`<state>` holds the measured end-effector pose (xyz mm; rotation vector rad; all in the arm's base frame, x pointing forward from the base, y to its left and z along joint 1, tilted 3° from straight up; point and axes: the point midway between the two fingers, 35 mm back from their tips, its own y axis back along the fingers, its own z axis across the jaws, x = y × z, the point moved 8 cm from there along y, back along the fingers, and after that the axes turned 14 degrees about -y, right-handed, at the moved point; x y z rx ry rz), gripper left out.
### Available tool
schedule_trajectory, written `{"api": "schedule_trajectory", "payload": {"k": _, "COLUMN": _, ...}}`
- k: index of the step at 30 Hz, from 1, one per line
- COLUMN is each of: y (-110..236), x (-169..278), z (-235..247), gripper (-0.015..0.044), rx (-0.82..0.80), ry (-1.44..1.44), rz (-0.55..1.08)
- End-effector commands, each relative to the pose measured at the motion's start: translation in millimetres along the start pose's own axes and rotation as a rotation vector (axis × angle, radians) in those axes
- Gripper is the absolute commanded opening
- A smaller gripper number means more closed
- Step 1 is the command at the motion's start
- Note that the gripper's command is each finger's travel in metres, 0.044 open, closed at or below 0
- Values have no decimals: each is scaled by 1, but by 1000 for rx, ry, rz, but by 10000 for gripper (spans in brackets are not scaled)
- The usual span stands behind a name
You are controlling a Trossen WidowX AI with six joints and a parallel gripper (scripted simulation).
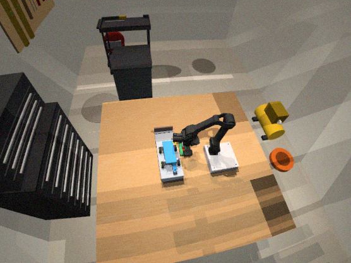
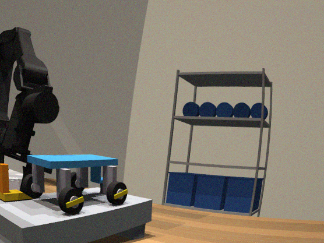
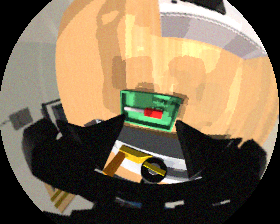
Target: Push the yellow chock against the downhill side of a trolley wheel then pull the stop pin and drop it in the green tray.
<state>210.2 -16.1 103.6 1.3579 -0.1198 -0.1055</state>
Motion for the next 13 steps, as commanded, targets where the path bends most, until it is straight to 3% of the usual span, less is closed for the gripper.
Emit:
{"api": "schedule_trajectory", "payload": {"k": 1, "y": 15, "x": 1, "z": 3, "gripper": 440, "rx": -2, "ry": -5, "rz": 10}}
{"api": "schedule_trajectory", "payload": {"k": 13, "y": 51, "x": 3, "z": 9, "gripper": 440, "rx": -1, "ry": -5, "rz": 11}}
